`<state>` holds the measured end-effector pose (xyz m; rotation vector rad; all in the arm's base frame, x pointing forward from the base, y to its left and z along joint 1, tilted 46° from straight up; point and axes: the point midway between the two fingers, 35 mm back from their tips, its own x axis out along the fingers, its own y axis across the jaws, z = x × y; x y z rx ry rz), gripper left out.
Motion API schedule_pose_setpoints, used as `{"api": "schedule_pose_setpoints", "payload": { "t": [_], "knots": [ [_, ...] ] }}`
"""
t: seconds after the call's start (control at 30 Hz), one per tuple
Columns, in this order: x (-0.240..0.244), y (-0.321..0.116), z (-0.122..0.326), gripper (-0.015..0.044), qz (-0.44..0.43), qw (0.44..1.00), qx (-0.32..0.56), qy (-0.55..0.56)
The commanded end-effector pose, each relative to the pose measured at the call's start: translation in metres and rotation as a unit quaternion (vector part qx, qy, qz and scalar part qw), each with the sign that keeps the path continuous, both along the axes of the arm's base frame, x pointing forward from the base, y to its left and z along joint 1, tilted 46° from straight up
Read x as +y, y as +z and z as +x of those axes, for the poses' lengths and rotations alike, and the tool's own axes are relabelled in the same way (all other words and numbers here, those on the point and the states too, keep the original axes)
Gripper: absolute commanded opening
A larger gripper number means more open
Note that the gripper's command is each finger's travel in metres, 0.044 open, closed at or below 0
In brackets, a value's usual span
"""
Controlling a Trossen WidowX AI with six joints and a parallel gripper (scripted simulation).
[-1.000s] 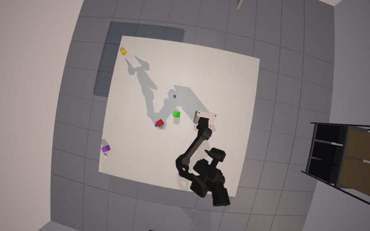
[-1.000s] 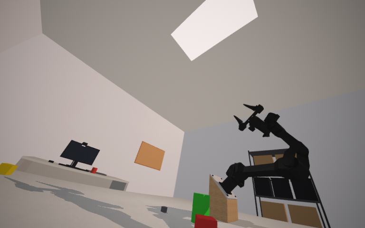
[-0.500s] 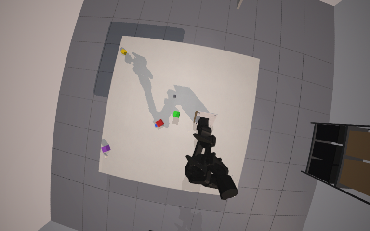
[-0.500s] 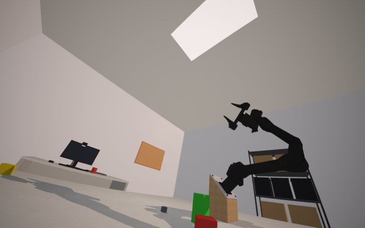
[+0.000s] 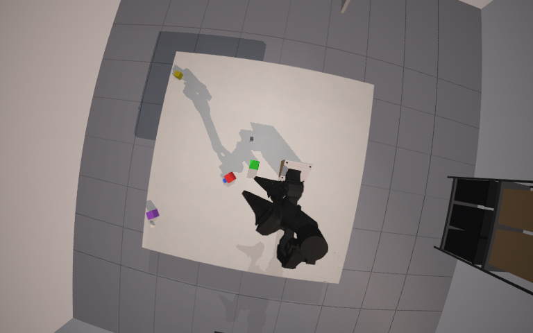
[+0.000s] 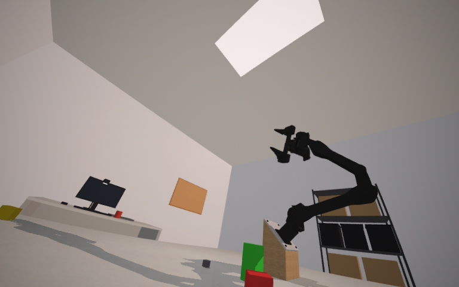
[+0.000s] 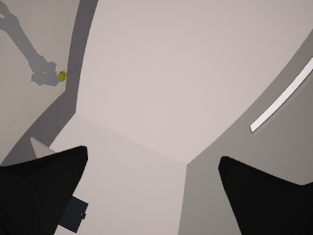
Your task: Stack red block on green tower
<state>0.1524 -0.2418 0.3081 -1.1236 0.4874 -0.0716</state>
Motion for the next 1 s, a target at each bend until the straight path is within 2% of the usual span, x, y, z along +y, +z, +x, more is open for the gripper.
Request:
{"api": "schedule_pose_setpoints", "payload": {
  "t": [0.0,0.47,0.97],
  "knots": [
    [0.003,-0.012,0.023,0.0440,0.059,0.998,0.005,0.027],
    [0.040,-0.066,0.098,0.0440,0.257,0.959,0.075,0.093],
    [0.126,-0.133,0.169,0.0440,0.430,0.857,0.227,0.168]
  ]
}}
